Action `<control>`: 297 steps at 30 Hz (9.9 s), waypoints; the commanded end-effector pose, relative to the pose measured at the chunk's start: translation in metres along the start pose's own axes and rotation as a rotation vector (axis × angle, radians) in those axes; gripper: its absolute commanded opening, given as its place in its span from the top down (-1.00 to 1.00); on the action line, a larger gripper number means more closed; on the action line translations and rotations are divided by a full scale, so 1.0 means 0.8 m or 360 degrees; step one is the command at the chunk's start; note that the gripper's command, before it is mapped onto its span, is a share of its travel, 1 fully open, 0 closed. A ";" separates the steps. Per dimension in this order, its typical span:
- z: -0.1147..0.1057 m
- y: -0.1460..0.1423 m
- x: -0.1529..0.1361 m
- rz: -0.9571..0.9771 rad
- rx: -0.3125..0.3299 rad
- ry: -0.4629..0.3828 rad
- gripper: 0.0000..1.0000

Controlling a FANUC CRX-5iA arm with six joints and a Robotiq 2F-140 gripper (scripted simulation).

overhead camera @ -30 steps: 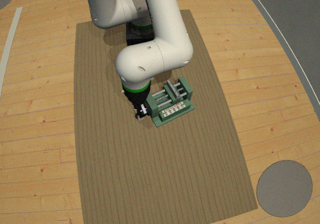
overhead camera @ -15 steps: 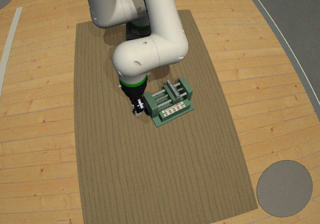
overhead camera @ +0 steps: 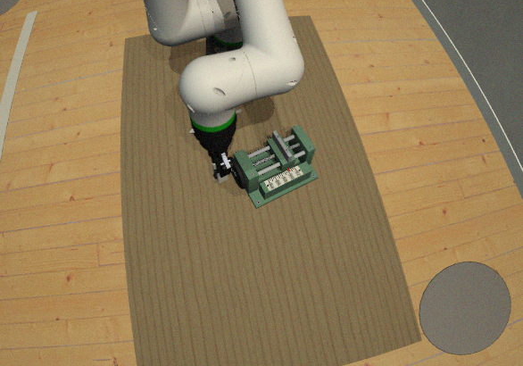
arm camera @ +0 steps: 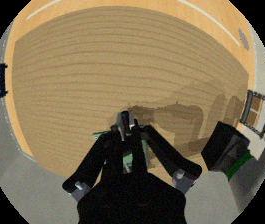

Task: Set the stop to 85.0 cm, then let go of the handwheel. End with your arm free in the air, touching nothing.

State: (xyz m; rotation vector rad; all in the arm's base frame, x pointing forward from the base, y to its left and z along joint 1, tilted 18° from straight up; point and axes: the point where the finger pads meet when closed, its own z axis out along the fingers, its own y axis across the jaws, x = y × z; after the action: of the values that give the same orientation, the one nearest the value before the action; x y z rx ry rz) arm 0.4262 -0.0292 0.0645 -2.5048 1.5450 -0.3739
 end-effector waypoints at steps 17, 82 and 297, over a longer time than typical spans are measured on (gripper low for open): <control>-0.044 0.002 0.000 0.0000 0.0000 0.0000 0.92; 0.015 -0.026 0.000 0.0000 0.0000 0.0000 0.92; -0.052 -0.060 0.000 0.0000 0.0000 0.0000 0.92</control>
State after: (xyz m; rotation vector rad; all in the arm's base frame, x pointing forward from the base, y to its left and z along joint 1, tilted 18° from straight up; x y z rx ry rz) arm 0.4529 -0.0092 0.1184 -2.5047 1.5447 -0.3743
